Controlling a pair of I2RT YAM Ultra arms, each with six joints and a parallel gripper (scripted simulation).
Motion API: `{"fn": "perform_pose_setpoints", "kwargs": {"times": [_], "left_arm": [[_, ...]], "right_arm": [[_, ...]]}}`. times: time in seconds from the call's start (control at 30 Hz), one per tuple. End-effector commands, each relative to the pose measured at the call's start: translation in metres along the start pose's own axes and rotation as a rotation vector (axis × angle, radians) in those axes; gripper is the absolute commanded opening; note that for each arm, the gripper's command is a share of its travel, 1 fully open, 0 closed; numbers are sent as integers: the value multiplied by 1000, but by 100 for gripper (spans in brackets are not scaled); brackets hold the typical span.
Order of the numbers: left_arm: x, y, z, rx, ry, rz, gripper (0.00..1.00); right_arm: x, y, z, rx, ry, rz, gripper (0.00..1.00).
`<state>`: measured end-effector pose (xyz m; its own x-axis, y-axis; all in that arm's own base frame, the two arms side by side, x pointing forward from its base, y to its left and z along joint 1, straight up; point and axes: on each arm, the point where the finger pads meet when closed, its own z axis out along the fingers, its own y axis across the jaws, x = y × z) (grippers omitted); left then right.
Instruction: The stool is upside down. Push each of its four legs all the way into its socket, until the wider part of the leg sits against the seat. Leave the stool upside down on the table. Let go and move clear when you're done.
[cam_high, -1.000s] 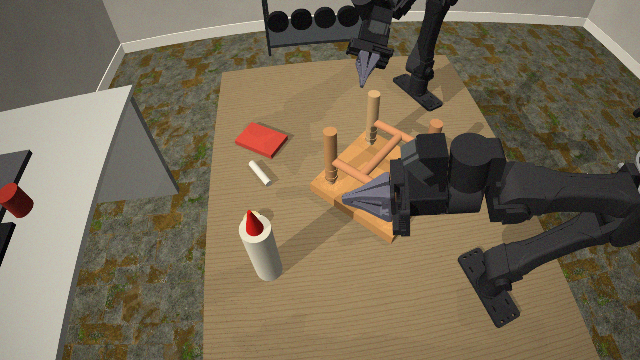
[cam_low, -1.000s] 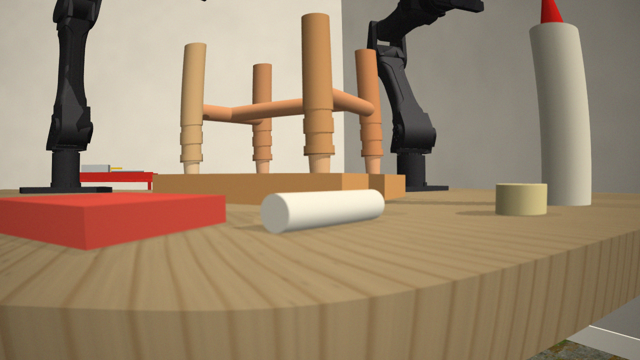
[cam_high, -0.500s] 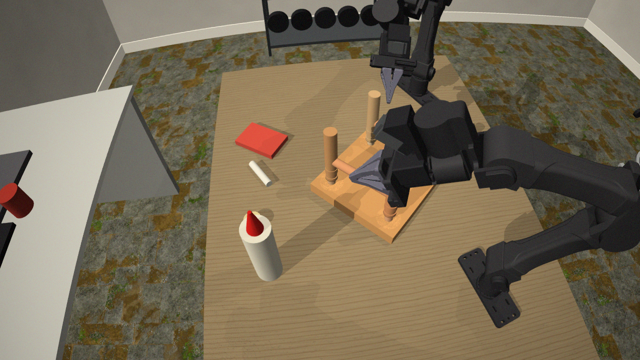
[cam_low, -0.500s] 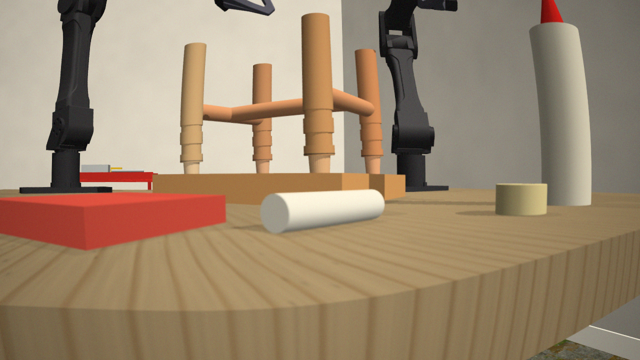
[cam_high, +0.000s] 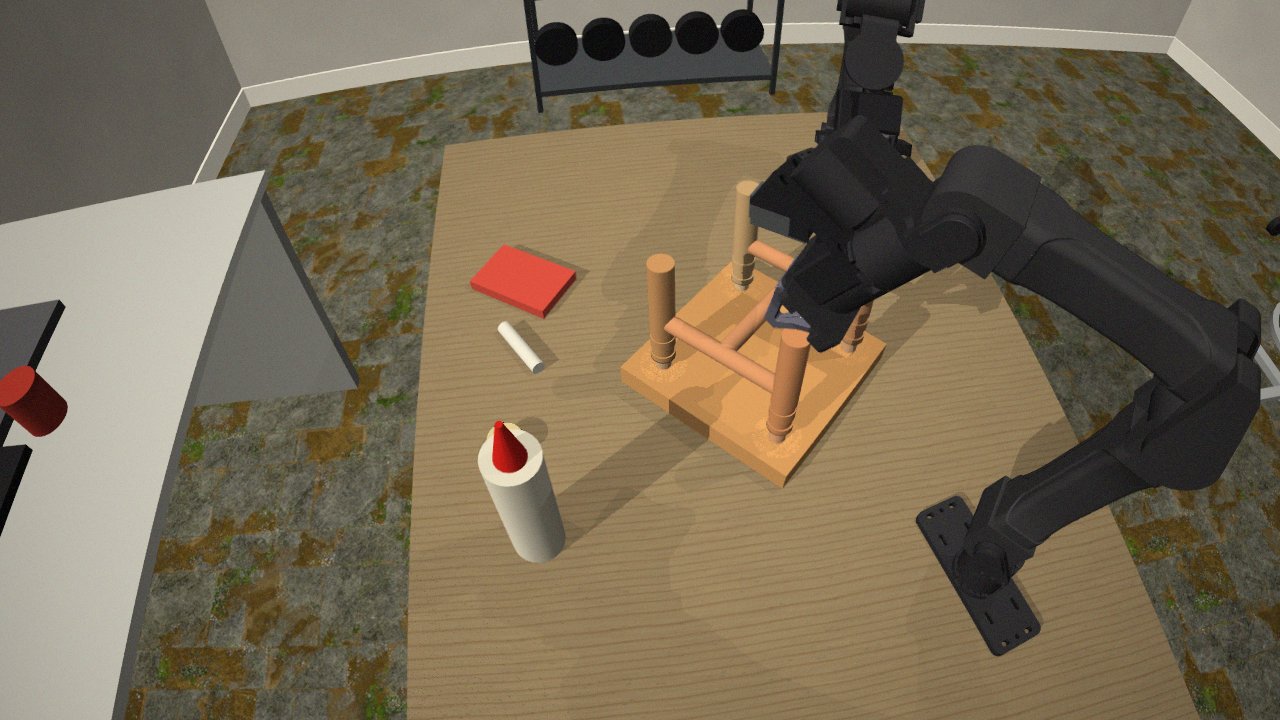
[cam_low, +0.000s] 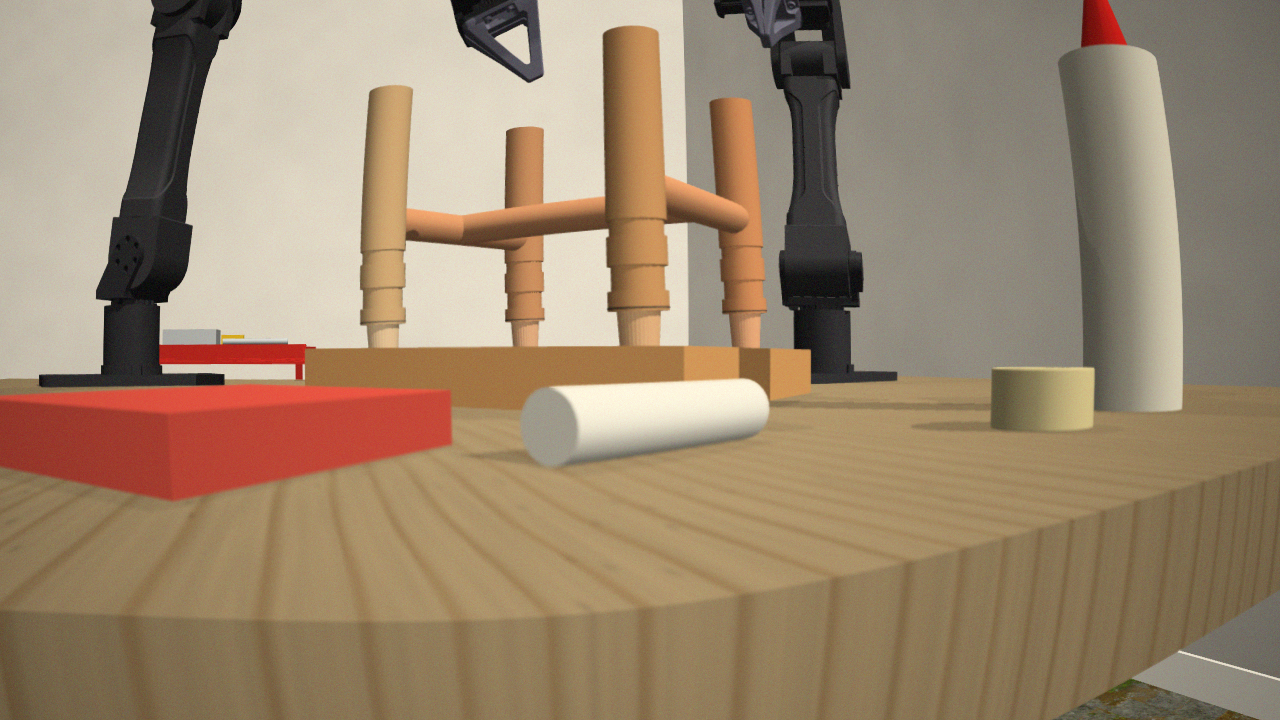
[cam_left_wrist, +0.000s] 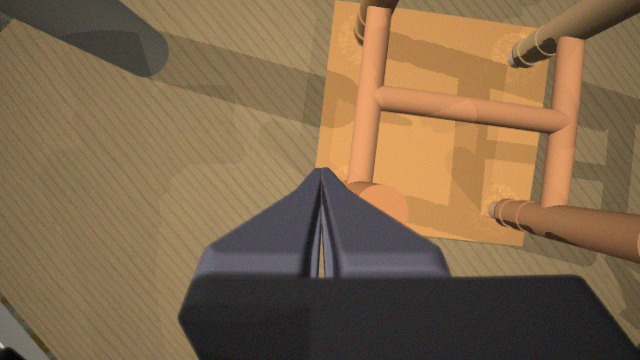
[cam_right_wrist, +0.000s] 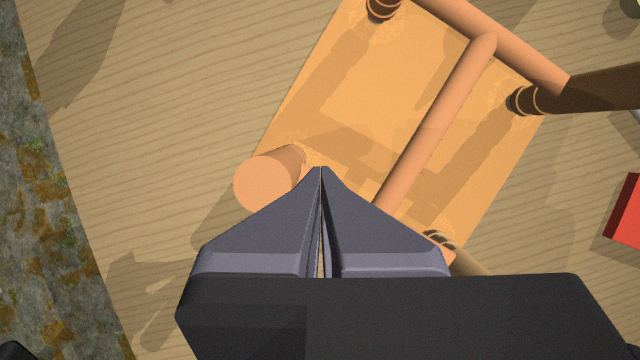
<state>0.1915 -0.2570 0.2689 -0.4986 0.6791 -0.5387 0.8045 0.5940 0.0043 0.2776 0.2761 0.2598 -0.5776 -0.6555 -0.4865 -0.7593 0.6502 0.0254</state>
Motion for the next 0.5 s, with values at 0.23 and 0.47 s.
{"fn": "perform_pose_setpoints", "kwargs": {"times": [0.23, 0.47], "left_arm": [[21, -35, -14, 54, 185, 88, 0], [11, -38, -15, 68, 140, 91, 0]], "right_arm": [[7, 32, -10, 35, 129, 2, 0], [-1, 40, -19, 6, 71, -26, 0]]}}
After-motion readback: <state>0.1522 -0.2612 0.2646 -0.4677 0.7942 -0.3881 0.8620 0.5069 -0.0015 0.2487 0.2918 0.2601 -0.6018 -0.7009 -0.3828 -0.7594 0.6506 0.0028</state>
